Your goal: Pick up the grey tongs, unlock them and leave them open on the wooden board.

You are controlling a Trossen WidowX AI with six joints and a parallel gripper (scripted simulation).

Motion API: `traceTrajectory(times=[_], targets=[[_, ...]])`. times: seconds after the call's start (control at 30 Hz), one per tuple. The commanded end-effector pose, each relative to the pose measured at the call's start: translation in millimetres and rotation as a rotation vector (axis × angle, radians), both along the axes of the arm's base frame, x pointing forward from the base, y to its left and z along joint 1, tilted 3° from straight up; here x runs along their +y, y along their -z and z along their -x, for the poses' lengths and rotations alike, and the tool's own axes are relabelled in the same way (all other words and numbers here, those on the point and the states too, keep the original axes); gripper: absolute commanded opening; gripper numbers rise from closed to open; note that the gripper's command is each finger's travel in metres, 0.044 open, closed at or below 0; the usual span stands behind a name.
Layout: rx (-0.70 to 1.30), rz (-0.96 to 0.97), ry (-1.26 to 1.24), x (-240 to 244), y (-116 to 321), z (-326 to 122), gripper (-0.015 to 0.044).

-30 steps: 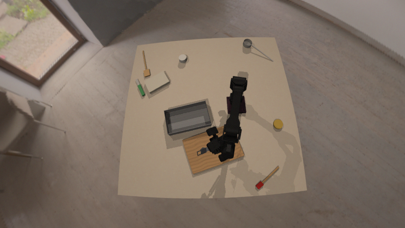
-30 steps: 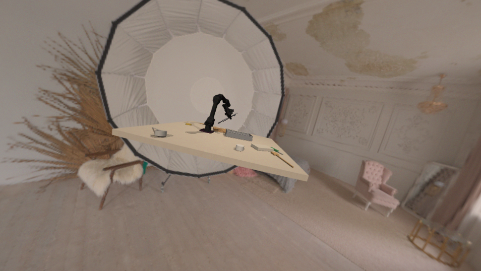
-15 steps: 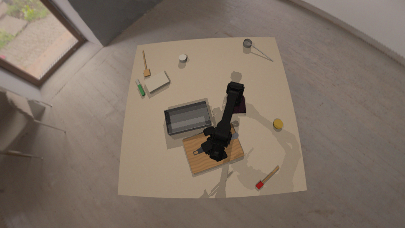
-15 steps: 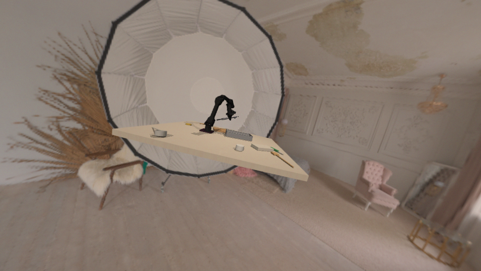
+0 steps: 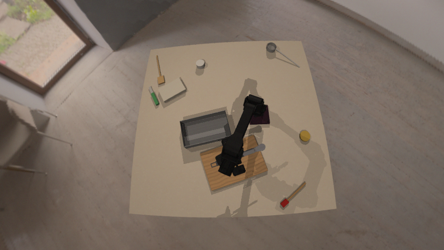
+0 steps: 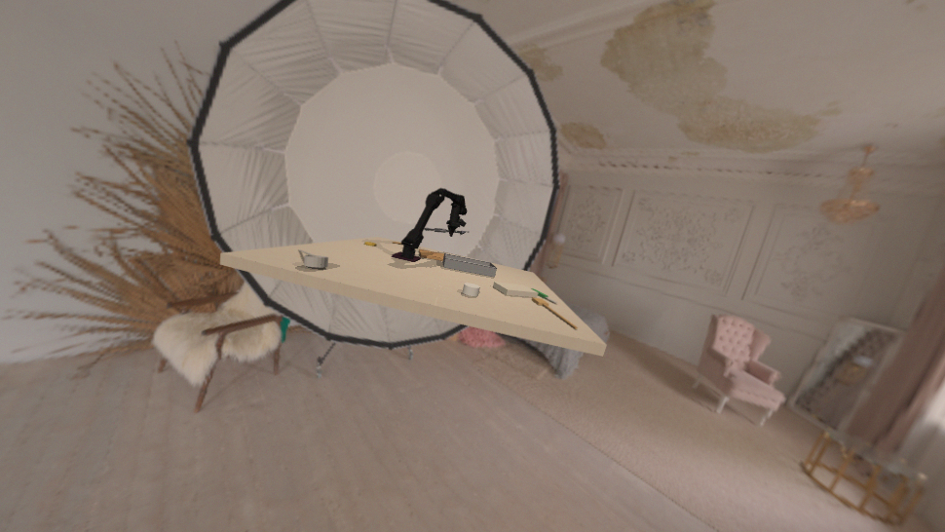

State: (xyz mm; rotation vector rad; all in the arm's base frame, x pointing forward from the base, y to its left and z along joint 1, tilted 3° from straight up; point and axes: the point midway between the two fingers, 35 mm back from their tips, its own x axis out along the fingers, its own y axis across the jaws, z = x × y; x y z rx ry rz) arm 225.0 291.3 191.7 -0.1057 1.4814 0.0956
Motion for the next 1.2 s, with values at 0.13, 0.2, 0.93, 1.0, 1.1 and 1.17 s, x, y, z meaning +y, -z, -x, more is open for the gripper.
traceTrajectory(times=[0.13,0.2,0.93,1.0,1.1,1.17], targets=[[0.028,-0.006,0.011,0.0,-1.3,1.3,-0.015],[0.028,-0.006,0.011,0.2,-0.5,1.1,-0.015],[0.027,-0.004,0.01,4.5,33.1,-4.1,-0.015],[0.027,-0.004,0.01,4.7,36.4,-4.5,-0.015],[0.027,-0.003,0.01,5.0,41.3,-5.0,-0.015],[0.026,-0.003,0.009,5.1,44.6,-5.3,-0.015]])
